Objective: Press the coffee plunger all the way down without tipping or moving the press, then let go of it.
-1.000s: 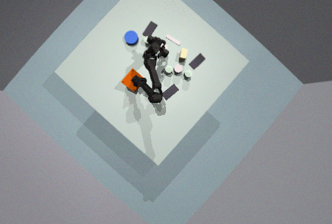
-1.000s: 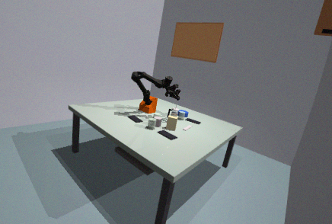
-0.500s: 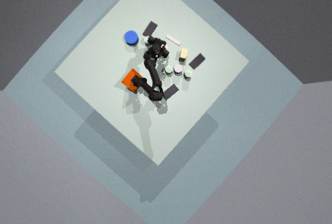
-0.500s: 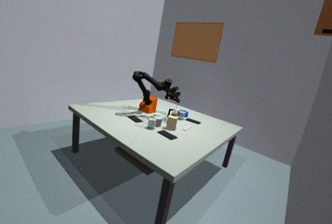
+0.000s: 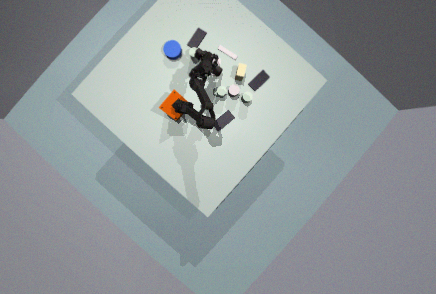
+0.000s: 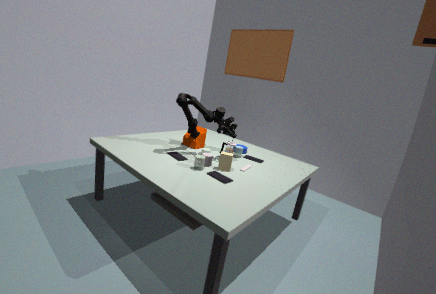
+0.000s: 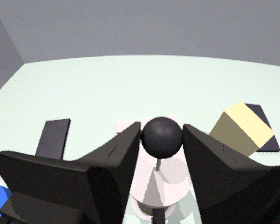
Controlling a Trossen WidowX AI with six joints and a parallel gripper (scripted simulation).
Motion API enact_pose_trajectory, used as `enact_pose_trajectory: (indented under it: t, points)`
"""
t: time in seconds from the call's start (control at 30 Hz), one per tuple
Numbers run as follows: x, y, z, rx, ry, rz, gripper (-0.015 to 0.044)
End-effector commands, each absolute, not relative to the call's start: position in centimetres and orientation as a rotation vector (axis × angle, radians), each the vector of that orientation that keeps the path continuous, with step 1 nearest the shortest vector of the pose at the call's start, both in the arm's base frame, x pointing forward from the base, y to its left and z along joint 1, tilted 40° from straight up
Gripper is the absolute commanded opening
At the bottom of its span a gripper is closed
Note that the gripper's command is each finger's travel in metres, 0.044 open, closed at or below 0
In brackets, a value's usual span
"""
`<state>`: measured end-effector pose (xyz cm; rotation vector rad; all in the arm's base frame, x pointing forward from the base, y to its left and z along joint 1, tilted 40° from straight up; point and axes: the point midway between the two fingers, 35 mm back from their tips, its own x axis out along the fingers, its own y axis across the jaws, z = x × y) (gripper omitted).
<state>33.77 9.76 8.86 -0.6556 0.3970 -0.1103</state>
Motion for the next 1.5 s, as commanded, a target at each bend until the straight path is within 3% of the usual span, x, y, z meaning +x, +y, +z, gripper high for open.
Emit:
enact_pose_trajectory:
  t: [0.0,1.47]
  points:
    - [33.5,8.2,7.0,-0.690,0.446,-0.124,0.0119]
    - [34.7,8.7,7.1,-0.681,0.429,-0.120,0.0119]
